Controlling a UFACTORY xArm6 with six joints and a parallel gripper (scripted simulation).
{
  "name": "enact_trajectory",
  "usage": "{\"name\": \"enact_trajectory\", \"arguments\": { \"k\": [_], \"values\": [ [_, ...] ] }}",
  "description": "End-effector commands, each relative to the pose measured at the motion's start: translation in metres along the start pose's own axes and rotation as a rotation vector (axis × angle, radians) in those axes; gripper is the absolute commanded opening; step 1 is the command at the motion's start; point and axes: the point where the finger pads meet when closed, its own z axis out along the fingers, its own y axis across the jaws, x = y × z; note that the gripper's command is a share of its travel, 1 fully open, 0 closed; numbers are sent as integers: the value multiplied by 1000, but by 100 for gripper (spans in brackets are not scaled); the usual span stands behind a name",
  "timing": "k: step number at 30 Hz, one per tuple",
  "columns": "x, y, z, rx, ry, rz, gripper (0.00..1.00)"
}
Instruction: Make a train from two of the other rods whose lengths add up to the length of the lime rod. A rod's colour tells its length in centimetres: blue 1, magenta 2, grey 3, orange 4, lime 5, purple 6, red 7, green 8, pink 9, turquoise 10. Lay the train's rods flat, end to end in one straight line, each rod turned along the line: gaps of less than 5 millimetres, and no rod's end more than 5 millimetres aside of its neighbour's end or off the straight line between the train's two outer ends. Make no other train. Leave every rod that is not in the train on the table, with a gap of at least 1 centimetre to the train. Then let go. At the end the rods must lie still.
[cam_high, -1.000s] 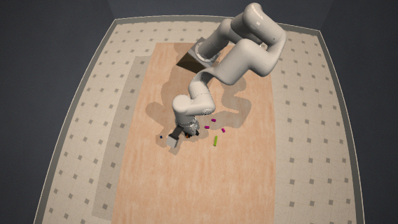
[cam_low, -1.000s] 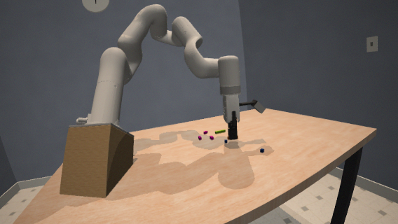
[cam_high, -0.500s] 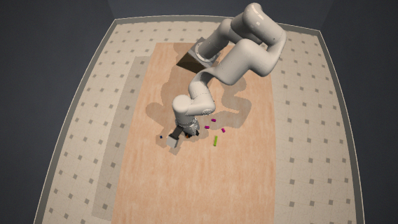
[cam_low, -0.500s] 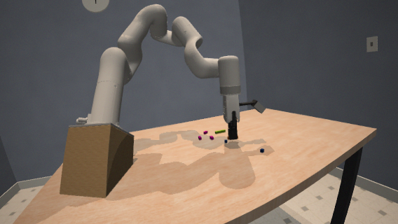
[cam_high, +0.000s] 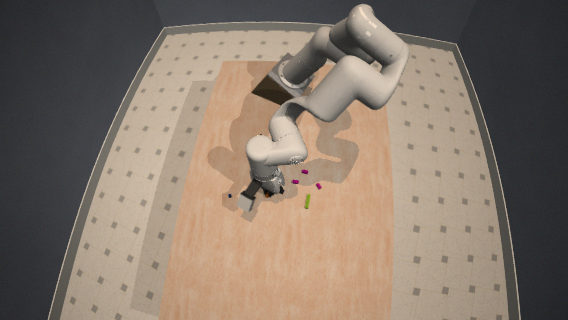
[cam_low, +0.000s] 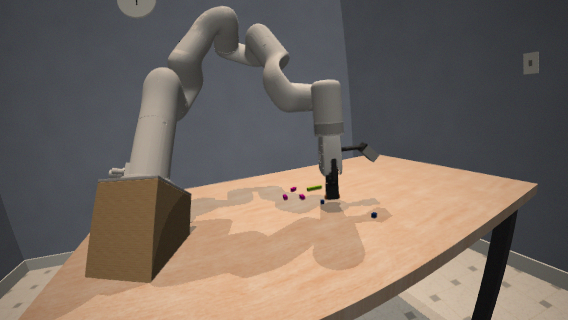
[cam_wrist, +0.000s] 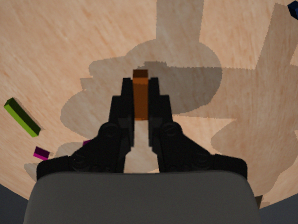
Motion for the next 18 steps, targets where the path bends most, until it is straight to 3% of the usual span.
{"name": "enact_trajectory", "arguments": {
  "k": [1, 18],
  "values": [
    [1, 0, 1, 0, 3, -1, 4],
    [1, 0, 11, 0, 3, -1, 4]
  ]
}}
